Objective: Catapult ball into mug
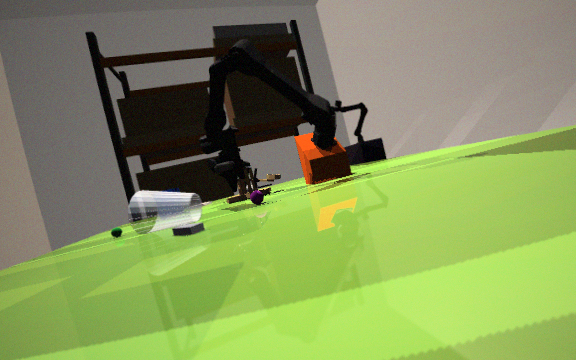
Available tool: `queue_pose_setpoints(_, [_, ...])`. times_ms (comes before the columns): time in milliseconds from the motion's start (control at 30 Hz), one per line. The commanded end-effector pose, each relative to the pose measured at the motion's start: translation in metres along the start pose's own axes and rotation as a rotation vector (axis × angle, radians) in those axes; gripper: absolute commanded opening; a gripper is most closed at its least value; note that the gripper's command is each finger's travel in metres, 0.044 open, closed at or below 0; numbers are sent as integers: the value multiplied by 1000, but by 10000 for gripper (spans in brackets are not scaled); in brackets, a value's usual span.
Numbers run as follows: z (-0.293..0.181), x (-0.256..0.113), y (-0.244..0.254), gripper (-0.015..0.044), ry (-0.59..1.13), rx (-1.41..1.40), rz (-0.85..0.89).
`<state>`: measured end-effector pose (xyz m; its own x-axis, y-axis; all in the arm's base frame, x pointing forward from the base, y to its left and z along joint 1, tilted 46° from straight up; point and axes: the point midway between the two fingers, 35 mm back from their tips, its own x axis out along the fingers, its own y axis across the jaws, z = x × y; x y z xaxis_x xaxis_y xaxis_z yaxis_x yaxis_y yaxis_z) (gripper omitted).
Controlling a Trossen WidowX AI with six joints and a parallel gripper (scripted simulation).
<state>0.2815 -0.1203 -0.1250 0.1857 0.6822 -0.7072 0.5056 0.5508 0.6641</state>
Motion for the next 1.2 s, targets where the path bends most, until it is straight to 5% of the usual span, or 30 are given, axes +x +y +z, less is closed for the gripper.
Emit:
queue_pose_setpoints(0, [0, 0, 0, 414, 0, 0, 0])
queue_pose_setpoints(333, [0, 0, 0, 151, 0, 0, 0])
queue_pose_setpoints(533, [0, 0, 0, 111, 0, 0, 0])
queue_pose_setpoints(667, [1, -39, 0, 6, -1, 1, 0])
queue_pose_setpoints(1167, [0, -37, 1, 0, 2, 2, 2])
